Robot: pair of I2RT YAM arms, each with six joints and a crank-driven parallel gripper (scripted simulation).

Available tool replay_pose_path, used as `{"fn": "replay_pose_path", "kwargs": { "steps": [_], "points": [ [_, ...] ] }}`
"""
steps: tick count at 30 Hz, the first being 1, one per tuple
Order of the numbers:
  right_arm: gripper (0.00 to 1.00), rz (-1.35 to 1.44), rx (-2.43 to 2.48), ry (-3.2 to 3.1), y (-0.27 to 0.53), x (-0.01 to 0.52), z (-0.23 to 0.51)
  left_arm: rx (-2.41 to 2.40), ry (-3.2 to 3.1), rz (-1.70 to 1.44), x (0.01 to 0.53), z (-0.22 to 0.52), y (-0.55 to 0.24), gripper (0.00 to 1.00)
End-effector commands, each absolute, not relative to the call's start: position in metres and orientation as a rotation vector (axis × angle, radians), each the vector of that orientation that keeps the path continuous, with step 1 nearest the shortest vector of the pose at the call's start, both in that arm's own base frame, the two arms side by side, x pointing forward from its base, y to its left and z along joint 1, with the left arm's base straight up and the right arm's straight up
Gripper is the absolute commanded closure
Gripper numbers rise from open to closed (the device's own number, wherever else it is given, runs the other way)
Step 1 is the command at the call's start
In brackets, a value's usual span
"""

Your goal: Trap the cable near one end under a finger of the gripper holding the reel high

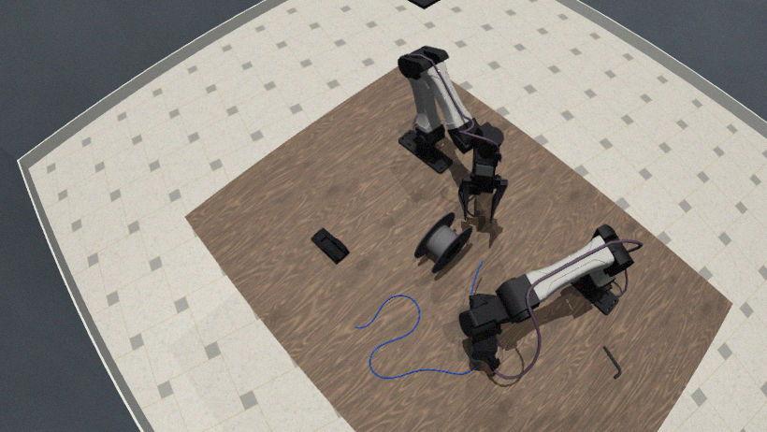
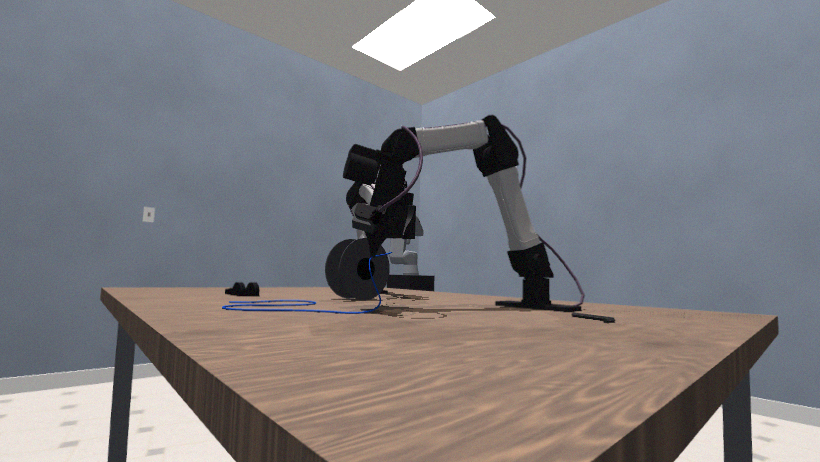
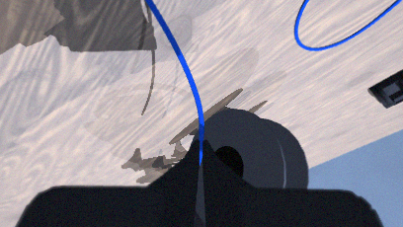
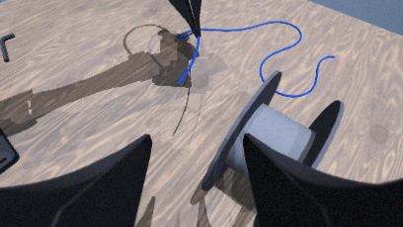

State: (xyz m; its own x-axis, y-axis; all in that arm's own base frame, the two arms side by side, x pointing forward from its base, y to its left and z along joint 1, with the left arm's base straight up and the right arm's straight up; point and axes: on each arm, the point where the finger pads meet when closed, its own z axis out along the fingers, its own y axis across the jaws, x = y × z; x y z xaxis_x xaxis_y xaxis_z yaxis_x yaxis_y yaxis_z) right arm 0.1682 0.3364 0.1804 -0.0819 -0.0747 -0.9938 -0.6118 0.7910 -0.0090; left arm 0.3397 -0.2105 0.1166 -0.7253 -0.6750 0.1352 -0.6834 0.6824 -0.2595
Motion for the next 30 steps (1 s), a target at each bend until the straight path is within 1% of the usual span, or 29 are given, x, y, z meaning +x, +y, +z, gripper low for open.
{"fn": "replay_pose_path", "kwargs": {
  "steps": [1,6,10,21,30],
  "points": [
    [0.24,0.299,-0.345,1.742,0.323,0.176,0.181,1.171,-2.801,0.707,0.385,0.137,-0.260,1.00],
    [0.24,0.227,-0.272,1.796,0.323,0.170,0.176,1.173,-2.766,0.841,0.421,0.145,-0.291,1.00],
    [0.24,0.185,-0.224,1.824,0.323,0.170,0.174,1.176,-2.734,0.900,0.439,0.149,-0.310,1.00],
    [0.24,0.100,-0.117,1.866,0.324,0.173,0.174,1.172,-2.697,1.013,0.469,0.154,-0.338,1.00],
    [0.24,0.060,-0.053,1.897,0.329,0.174,0.176,1.165,-2.695,1.060,0.479,0.157,-0.347,1.00]
  ]
}}
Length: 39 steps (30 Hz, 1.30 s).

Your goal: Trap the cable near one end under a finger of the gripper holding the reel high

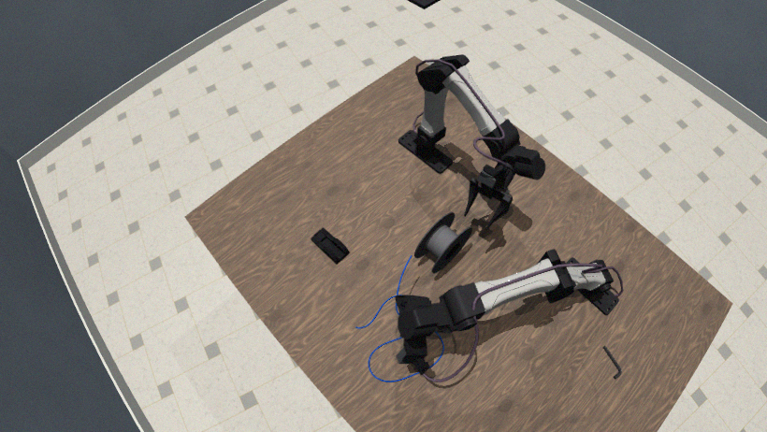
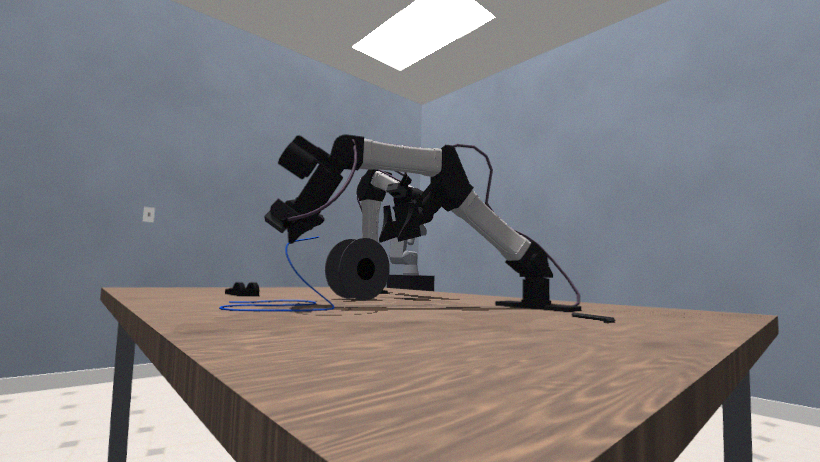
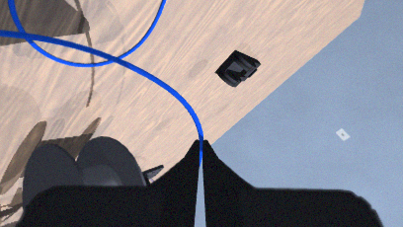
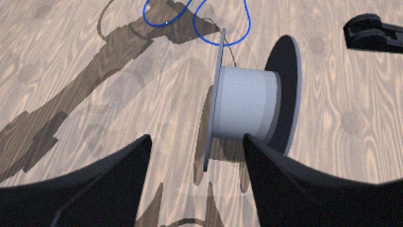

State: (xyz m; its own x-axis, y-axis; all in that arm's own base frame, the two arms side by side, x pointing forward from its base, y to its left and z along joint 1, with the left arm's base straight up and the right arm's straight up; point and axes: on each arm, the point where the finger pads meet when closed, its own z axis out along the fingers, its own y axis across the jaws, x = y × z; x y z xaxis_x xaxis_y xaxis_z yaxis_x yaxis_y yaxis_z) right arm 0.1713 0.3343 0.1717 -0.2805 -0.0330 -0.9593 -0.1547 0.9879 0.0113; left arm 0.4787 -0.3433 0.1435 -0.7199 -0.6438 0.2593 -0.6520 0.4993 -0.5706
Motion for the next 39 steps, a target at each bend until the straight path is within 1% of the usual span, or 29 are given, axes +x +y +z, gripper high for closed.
{"fn": "replay_pose_path", "kwargs": {
  "steps": [1,8,10,24,28,34,39],
  "points": [
    [0.24,0.040,-0.029,1.907,0.328,0.176,0.178,1.163,-2.696,1.062,0.480,0.156,-0.347,1.00],
    [0.24,-0.003,0.005,1.927,0.330,0.184,0.172,1.164,-2.696,1.050,0.482,0.148,-0.348,1.00],
    [0.24,0.009,0.015,1.925,0.328,0.187,0.175,1.157,-2.705,1.087,0.481,0.164,-0.347,1.00],
    [0.24,0.000,0.005,1.925,0.333,0.205,0.165,1.158,-2.704,1.081,0.481,0.163,-0.347,1.00],
    [0.24,0.013,0.013,1.922,0.334,0.211,0.169,1.080,-2.760,1.194,0.484,0.184,-0.350,1.00],
    [0.24,0.020,0.018,1.920,0.330,0.216,0.170,0.985,-2.816,1.228,0.478,0.183,-0.350,1.00],
    [0.24,0.020,0.018,1.920,0.330,0.223,0.168,0.872,-2.877,1.226,0.462,0.182,-0.347,1.00]
  ]
}}
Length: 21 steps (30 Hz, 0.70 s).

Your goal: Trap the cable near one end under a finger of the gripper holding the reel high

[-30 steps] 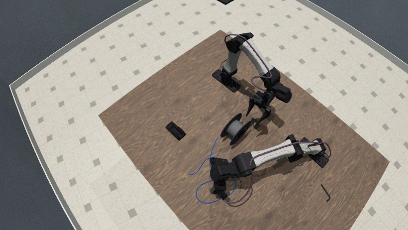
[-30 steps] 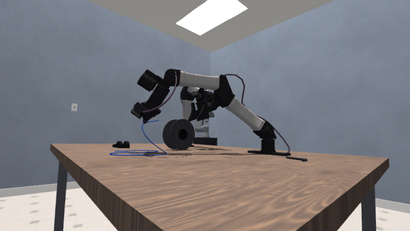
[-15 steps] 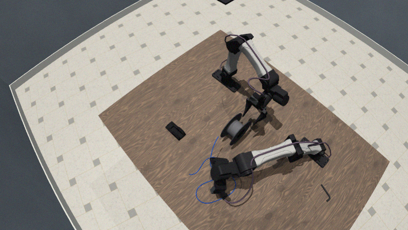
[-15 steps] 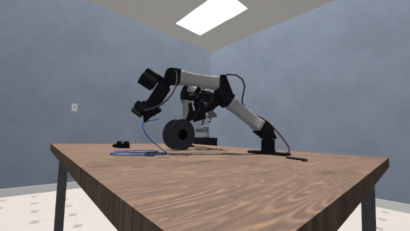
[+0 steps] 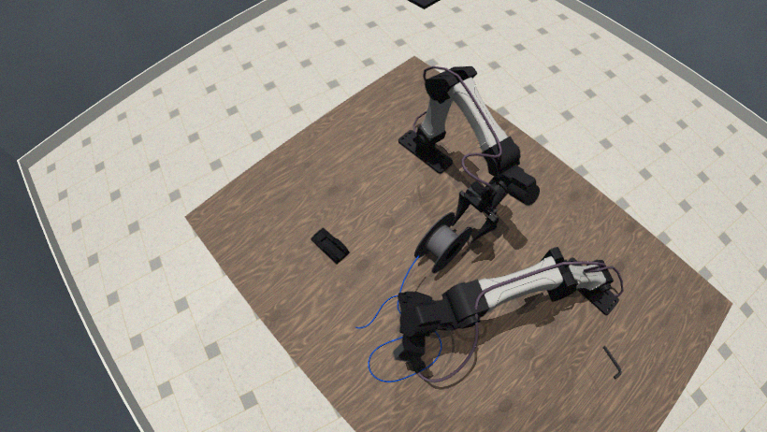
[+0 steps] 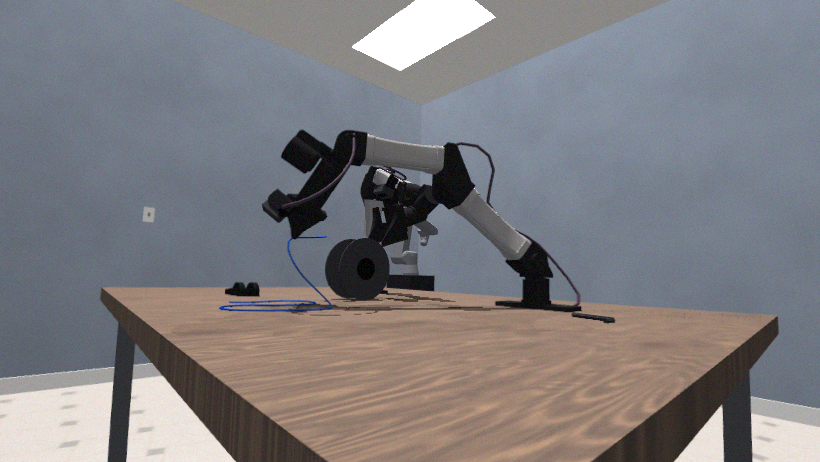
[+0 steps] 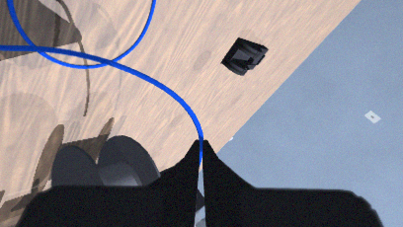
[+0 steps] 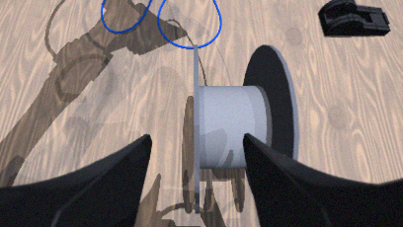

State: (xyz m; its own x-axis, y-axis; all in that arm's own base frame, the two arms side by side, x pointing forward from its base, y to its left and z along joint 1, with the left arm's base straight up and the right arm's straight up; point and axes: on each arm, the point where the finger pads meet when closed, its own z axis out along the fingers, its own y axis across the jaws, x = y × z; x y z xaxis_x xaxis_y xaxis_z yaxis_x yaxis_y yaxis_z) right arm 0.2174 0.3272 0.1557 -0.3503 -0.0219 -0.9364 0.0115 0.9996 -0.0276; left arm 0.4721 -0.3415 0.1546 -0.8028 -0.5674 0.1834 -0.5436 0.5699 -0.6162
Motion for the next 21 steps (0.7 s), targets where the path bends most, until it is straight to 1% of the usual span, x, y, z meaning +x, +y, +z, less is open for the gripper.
{"fn": "replay_pose_path", "kwargs": {
  "steps": [1,8,21],
  "points": [
    [0.24,0.020,0.018,1.919,0.330,0.225,0.167,-0.801,2.695,-1.143,0.459,0.182,-0.347,1.00],
    [0.24,0.020,0.018,1.918,0.330,0.235,0.164,-0.739,2.716,-1.134,0.436,0.183,-0.343,1.00],
    [0.24,0.000,0.003,1.923,0.331,0.250,0.151,-0.745,2.702,-1.135,0.439,0.186,-0.341,1.00]
  ]
}}
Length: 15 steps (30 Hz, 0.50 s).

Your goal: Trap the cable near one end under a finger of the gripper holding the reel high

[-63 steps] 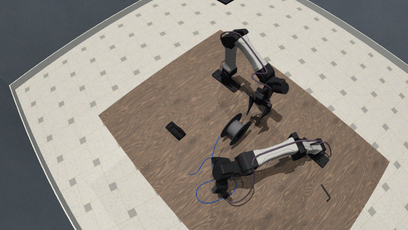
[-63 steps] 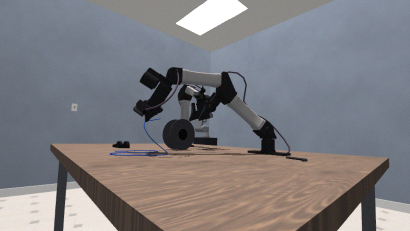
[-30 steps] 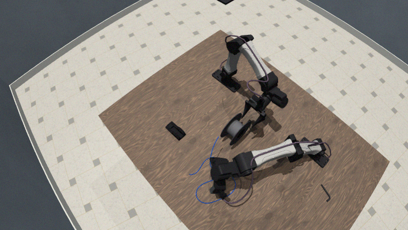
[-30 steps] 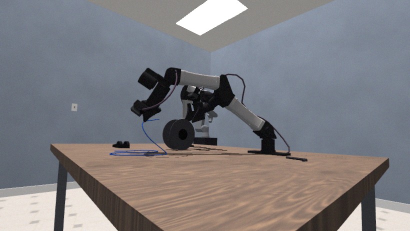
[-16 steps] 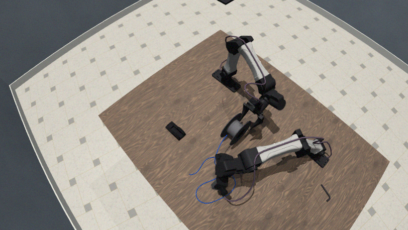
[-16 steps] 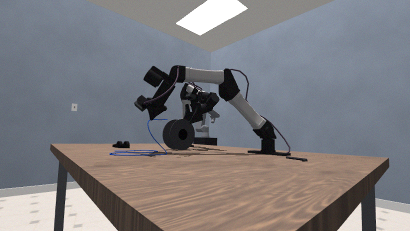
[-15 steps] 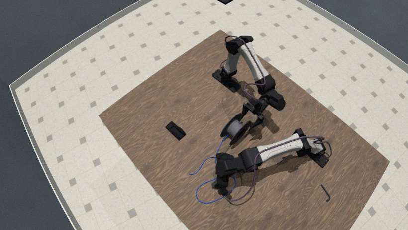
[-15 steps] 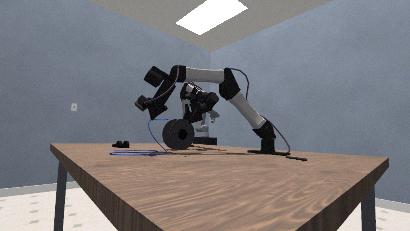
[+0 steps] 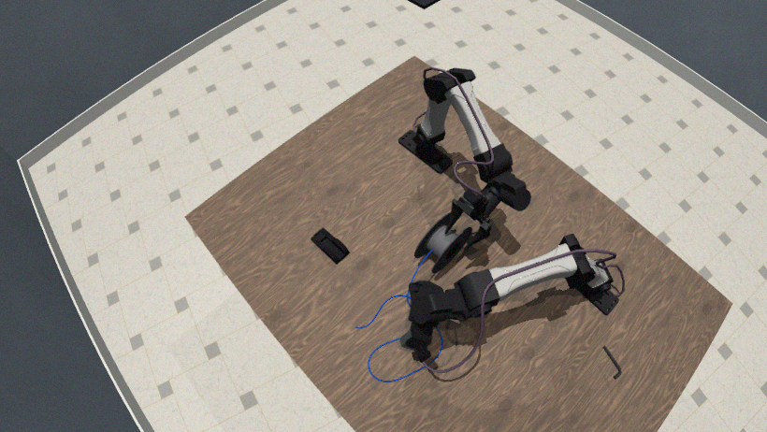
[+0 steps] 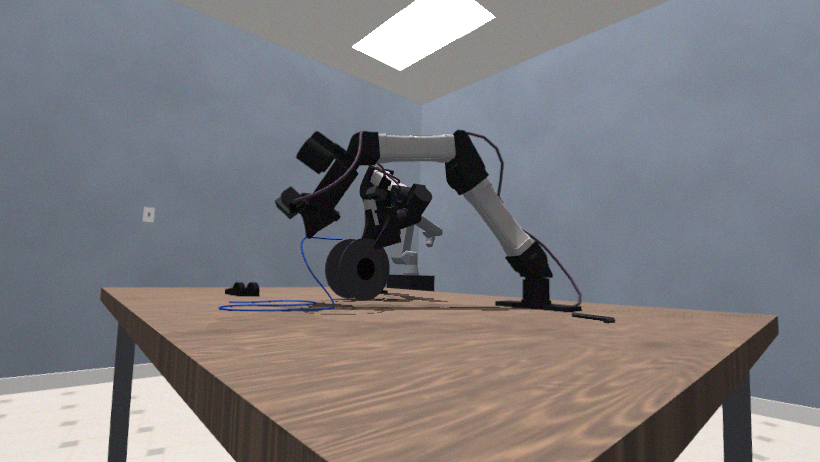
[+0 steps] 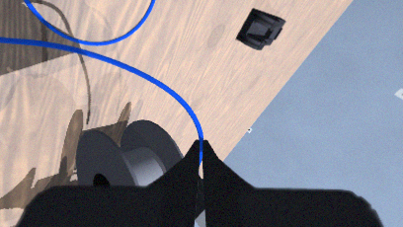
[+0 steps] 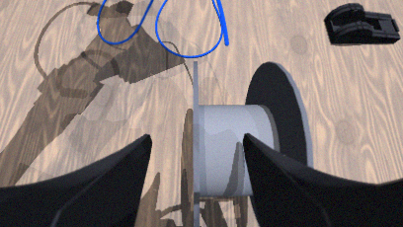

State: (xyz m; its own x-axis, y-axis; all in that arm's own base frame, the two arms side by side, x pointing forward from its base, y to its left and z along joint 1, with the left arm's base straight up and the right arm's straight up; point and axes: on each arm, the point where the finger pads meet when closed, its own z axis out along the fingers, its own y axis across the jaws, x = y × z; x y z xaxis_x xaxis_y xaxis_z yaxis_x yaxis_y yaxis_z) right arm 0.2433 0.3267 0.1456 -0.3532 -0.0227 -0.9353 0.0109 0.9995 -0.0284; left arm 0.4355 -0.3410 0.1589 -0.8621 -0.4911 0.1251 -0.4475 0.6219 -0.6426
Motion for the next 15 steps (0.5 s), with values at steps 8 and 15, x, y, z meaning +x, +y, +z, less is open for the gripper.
{"fn": "replay_pose_path", "kwargs": {
  "steps": [8,15],
  "points": [
    [0.24,0.011,0.007,1.920,0.3328,0.2518,0.1535,-0.744,2.701,-1.136,0.4394,0.1867,-0.3415,1.00],
    [0.24,0.008,0.008,1.916,0.3322,0.2518,0.1538,-0.747,2.692,-1.132,0.4403,0.1848,-0.3414,1.00]
  ]
}}
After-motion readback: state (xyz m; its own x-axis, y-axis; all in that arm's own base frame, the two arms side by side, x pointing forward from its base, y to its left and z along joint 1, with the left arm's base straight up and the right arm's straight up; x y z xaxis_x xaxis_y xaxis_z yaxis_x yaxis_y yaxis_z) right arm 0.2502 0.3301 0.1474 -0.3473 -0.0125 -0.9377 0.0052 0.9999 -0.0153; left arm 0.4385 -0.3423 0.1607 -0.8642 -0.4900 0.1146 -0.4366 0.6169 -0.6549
